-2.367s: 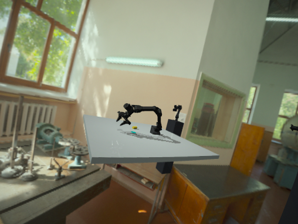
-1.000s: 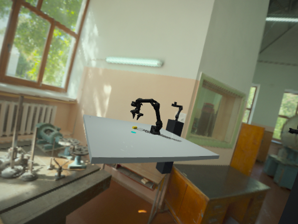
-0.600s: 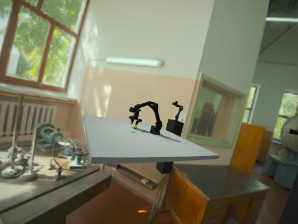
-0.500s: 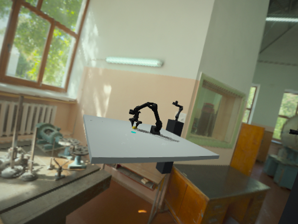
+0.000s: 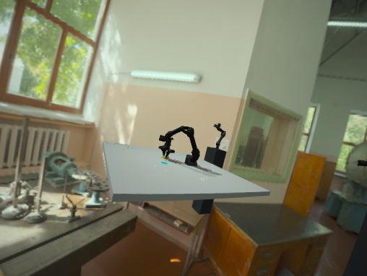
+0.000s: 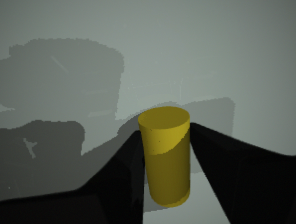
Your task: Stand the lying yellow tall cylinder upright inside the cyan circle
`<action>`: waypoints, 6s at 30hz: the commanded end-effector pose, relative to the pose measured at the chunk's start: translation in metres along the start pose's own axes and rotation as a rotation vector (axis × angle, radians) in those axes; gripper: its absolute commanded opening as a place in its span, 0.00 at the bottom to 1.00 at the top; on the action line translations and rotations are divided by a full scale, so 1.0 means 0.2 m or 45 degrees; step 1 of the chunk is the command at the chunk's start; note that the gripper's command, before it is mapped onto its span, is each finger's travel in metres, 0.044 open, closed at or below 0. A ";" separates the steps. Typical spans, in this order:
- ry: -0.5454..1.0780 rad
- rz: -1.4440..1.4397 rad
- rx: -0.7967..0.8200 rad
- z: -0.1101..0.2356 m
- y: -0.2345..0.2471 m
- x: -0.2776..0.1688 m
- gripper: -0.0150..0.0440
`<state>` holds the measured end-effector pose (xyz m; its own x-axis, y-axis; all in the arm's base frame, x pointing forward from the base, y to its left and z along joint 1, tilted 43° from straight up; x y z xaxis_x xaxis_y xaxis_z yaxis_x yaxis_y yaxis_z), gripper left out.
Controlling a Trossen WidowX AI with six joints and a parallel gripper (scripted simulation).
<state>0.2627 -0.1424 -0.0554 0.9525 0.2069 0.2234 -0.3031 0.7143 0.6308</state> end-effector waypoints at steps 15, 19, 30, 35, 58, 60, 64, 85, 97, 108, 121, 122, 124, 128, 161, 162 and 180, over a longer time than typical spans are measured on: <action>-0.003 -0.009 -0.003 0.24 -0.02 0.02 0.43; -0.002 -0.009 -0.004 0.30 -0.02 0.02 0.43; -0.002 -0.009 -0.003 0.48 -0.01 0.01 0.43; -0.001 -0.009 -0.002 0.55 0.00 0.00 0.43; 0.017 -0.261 -0.038 0.59 0.18 0.22 0.43; 0.016 -0.292 -0.039 0.60 0.20 0.24 0.43; 0.015 -0.354 -0.041 0.60 0.24 0.28 0.43; 0.003 -0.690 -0.032 0.63 0.47 0.47 0.43; -0.002 -0.890 -0.013 0.64 0.62 0.56 0.43; -0.002 -1.064 0.010 0.65 0.74 0.62 0.43; -0.027 -1.058 -0.050 0.63 0.75 0.61 0.43; -0.031 -1.056 -0.057 0.62 0.75 0.61 0.43; -0.037 -1.053 -0.071 0.62 0.75 0.61 0.43; -0.051 -1.047 -0.099 0.61 0.75 0.61 0.43; -0.196 -1.003 -0.314 0.52 0.74 0.59 0.43; -0.201 -1.002 -0.320 0.52 0.74 0.59 0.43; -0.305 -0.982 -0.423 0.48 0.75 0.58 0.43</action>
<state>0.3266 -0.0756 0.1364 0.8535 -0.5207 -0.0227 0.4765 0.7619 0.4387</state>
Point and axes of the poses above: the point midway between the two fingers, 35 mm back from their tips, its own z axis back along the fingers, its own y axis across the jaws, x = y × z, the point moved 5 cm from there along z, back along the fingers, and after that the axes turned 9 degrees about -z, right-handed, at the moved point
